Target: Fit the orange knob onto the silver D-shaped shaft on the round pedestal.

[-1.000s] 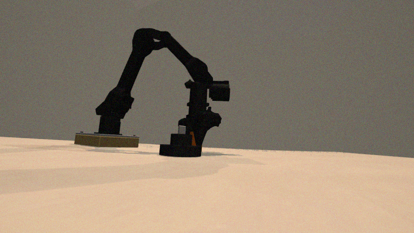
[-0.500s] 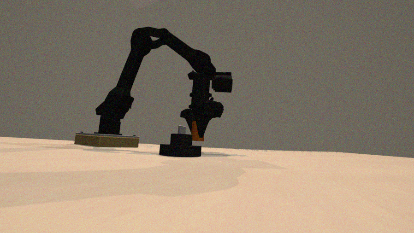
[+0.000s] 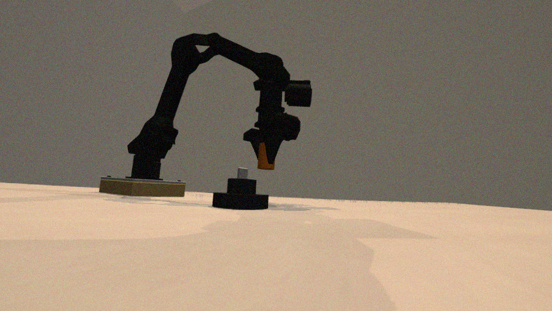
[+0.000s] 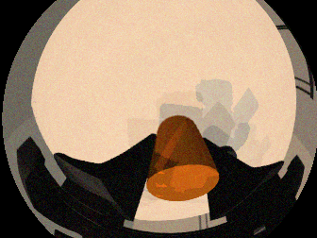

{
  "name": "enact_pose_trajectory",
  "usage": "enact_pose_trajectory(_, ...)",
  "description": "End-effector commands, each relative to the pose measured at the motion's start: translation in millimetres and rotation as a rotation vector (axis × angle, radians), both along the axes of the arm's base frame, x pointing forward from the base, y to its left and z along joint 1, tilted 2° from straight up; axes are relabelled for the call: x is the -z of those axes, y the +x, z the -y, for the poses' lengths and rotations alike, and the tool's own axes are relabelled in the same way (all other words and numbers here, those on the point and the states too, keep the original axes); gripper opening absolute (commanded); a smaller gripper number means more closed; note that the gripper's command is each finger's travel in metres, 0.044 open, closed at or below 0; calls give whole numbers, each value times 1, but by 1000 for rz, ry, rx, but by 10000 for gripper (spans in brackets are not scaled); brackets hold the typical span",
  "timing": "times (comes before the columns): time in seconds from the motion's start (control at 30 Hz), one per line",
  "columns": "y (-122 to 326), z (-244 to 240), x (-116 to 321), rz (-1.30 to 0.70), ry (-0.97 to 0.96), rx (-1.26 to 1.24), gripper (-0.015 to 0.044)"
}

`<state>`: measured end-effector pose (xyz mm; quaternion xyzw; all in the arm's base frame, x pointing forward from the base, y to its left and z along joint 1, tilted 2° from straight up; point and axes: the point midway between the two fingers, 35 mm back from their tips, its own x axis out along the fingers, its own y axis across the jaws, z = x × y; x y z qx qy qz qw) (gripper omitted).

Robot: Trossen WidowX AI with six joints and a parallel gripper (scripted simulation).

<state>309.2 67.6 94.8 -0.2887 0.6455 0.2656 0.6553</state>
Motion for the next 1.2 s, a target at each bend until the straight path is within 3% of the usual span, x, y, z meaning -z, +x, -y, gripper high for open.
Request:
enact_pose_trajectory(0.0, 1, -1, -16, 15, 5, 4, 0)
enact_pose_trajectory(0.47, -2, -1, -59, 15, 6, 3, 0)
enact_pose_trajectory(1.17, 12, 51, -46, 15, -6, 27, 0)
